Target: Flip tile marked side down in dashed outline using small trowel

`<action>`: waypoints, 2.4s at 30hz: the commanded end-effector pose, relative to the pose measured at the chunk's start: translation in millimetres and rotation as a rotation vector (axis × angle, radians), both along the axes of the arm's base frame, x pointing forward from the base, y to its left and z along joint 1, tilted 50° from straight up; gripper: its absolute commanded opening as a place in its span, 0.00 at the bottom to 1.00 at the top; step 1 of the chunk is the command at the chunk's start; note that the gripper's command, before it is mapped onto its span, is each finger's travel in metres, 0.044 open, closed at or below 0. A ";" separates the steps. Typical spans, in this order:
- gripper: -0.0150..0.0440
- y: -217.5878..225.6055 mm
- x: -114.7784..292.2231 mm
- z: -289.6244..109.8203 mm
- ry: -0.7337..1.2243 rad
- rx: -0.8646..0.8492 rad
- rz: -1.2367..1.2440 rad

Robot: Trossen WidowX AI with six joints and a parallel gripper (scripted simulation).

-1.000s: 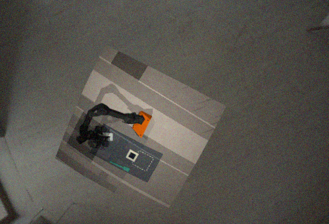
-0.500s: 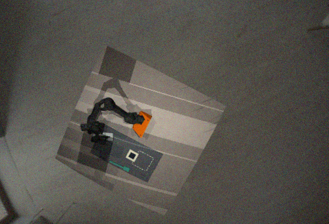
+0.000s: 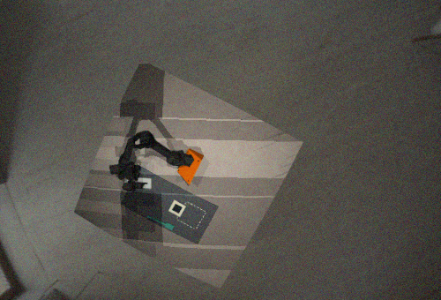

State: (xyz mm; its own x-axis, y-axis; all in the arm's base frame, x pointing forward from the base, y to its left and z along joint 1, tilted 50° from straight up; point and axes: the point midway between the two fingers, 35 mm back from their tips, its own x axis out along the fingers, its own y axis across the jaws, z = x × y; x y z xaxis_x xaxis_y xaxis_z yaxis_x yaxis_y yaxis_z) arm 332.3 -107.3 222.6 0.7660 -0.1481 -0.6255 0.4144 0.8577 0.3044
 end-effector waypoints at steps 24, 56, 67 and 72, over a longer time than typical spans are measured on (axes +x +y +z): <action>0.76 -5.3 31.8 -31.3 0.012 0.002 0.006; 0.30 -5.9 36.7 -36.1 0.012 0.003 0.006; 0.25 28.8 30.0 -5.7 0.013 0.004 0.007; 0.25 38.4 26.6 2.9 0.012 0.004 0.007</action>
State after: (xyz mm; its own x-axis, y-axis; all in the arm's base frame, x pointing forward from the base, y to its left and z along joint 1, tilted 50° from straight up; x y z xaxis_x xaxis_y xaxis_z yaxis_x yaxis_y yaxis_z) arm 359.2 -73.6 214.8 0.7473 -0.1397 -0.6496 0.4174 0.8593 0.2955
